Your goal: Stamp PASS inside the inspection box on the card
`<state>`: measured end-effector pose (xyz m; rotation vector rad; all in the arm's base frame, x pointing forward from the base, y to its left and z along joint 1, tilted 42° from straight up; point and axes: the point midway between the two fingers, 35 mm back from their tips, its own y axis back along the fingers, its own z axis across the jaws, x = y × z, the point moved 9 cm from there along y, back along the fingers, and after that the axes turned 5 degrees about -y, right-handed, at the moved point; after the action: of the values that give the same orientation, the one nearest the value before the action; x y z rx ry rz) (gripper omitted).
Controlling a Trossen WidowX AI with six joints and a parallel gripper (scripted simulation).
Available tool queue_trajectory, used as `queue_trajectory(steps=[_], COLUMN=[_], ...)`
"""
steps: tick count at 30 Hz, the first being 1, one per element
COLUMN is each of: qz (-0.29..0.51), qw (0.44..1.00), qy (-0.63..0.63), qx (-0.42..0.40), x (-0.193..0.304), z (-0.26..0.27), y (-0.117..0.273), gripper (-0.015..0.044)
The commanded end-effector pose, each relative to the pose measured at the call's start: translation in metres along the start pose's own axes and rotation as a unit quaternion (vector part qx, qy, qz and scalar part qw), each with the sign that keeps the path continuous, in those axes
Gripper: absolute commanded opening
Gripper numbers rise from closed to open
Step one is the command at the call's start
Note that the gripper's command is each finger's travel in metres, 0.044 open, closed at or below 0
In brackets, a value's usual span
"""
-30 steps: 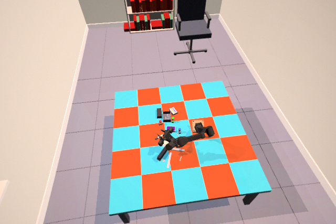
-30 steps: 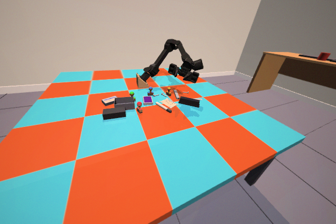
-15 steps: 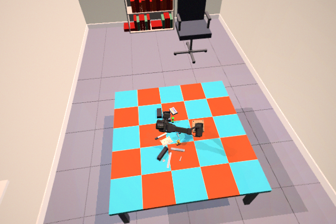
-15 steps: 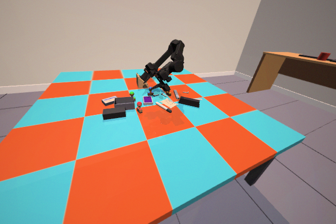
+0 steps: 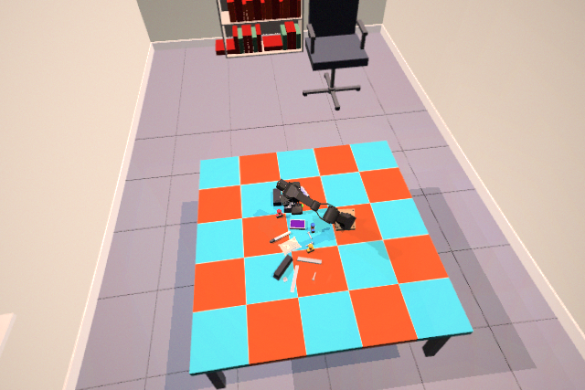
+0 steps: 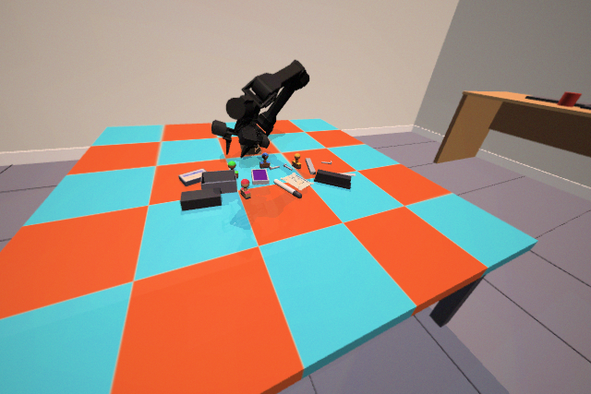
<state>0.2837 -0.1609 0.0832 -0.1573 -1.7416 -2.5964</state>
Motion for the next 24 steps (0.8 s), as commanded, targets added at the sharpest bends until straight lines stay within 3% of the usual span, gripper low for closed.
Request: queue_trajectory(steps=[1, 24], qz=[-0.035, -0.035], qw=[0.984, 0.984], qy=[0.041, 0.041], qx=[-0.167, -0.167], x=[0.027, 0.027], z=[-0.049, -0.045], y=[-0.013, -0.03], gripper=[0.0226, 0.0226])
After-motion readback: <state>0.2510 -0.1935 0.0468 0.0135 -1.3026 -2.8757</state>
